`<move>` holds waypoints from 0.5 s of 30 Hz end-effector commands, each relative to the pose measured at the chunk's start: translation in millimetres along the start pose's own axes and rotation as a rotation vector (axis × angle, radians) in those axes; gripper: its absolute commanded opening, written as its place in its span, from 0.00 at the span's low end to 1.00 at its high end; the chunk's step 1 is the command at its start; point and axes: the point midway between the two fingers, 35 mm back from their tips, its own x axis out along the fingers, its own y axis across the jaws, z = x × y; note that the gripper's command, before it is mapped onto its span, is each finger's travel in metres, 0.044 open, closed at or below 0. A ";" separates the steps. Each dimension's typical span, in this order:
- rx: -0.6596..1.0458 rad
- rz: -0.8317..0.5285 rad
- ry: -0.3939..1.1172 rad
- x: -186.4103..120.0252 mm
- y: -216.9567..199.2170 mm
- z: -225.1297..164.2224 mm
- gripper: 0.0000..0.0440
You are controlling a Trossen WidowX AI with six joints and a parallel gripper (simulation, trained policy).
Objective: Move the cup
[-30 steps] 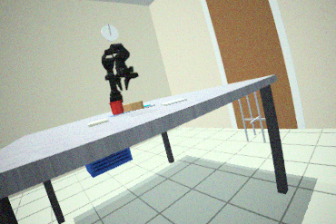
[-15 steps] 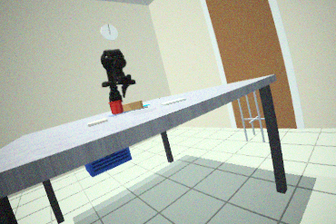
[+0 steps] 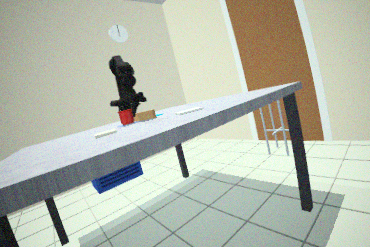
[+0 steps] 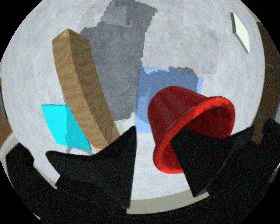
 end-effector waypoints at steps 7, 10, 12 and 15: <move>-0.154 0.021 0.017 21.5 -1.8 -5.2 0.00; -0.193 0.024 0.016 18.4 -2.2 -6.2 0.00; -0.217 0.025 0.015 15.8 -2.4 -6.9 0.00; -0.254 0.027 0.011 10.8 -2.6 -7.8 0.00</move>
